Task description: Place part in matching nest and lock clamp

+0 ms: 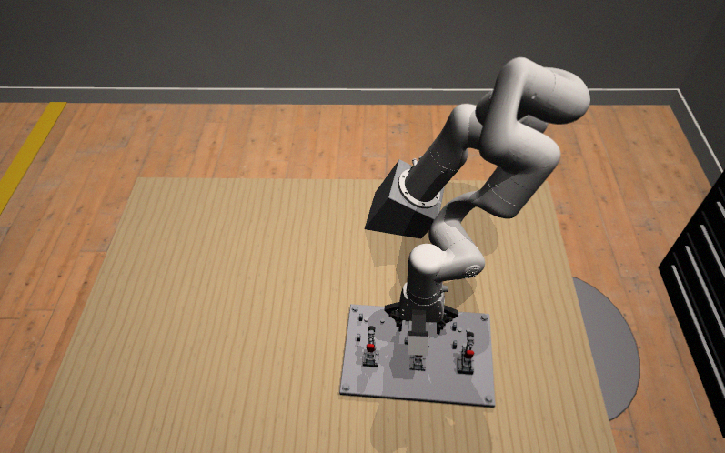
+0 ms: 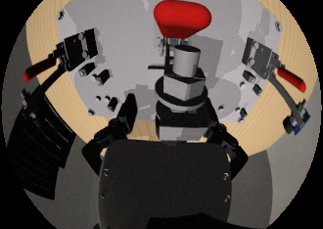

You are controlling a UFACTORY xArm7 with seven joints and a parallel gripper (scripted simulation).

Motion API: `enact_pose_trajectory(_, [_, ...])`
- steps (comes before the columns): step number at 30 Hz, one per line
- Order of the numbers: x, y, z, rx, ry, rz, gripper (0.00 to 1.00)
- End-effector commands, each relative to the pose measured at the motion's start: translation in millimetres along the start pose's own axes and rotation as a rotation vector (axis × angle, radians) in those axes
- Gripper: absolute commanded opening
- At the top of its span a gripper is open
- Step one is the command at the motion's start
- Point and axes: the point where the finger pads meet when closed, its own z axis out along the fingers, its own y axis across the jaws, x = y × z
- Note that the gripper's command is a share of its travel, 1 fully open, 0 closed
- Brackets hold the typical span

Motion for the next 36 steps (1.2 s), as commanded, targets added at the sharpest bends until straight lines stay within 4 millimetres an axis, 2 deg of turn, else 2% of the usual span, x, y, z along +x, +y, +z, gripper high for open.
enact_pose_trajectory(1, [1.4,0.6,-1.6,-0.001,0.004,0.0,1.0])
enact_pose_trajectory(6, [1.4,0.6,-8.5,-0.001,0.004,0.0,1.0])
enact_pose_trajectory(14, [1.3,0.5,-35.0,-0.001,0.004,0.0,1.0])
enact_pose_trajectory(16, [1.3,0.5,-35.0,-0.001,0.004,0.0,1.0])
enact_pose_trajectory(24, [1.2,0.5,-57.6,-0.001,0.004,0.0,1.0])
enact_pose_trajectory(36, [1.2,0.5,-61.1,-0.001,0.004,0.001,1.0])
